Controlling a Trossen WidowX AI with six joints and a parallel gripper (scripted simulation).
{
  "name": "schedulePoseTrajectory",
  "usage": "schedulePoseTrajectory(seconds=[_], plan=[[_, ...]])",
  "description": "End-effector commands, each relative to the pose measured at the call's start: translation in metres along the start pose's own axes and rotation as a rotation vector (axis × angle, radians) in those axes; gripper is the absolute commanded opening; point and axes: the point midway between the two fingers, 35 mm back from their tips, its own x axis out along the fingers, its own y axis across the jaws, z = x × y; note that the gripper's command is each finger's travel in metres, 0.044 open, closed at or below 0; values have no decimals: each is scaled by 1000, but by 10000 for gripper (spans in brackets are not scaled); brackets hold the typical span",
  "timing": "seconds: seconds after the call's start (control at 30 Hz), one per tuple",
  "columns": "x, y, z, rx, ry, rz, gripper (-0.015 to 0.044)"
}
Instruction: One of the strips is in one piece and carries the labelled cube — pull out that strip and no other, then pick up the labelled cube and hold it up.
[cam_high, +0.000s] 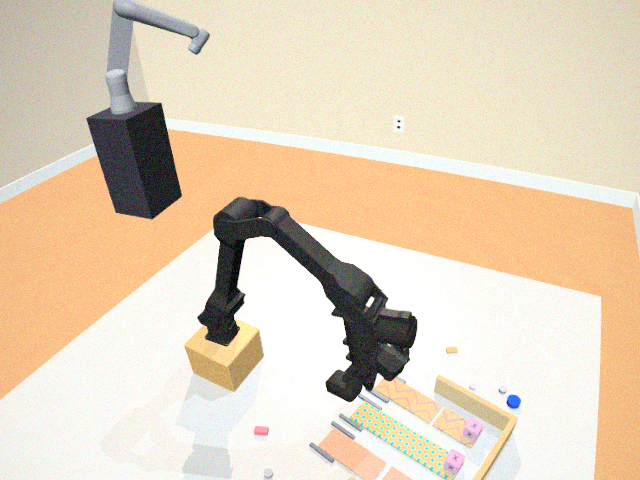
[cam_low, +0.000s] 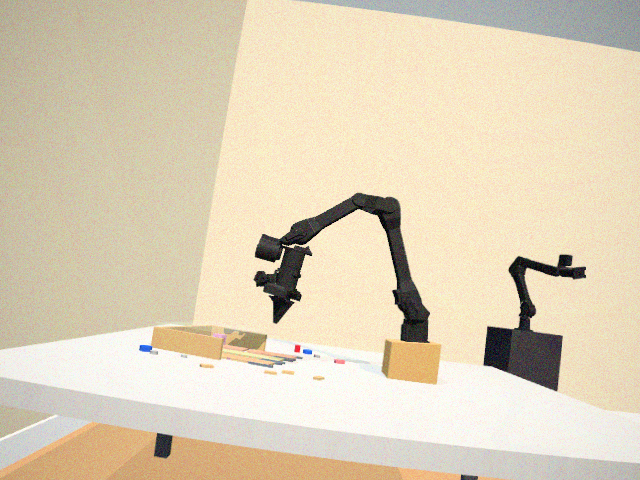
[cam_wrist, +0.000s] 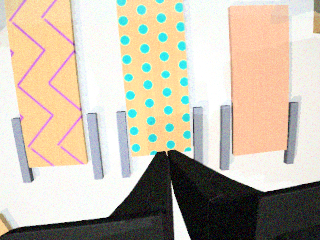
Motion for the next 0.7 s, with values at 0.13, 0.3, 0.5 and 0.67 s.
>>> schedulePoseTrajectory(seconds=[0.13, 0.3, 0.5, 0.67], plan=[[22, -1, -5, 28, 132, -28, 0], [29, -1, -5, 28, 132, -28, 0], [39, -1, -5, 28, 132, -28, 0], [47, -1, -6, 28, 132, -28, 0]])
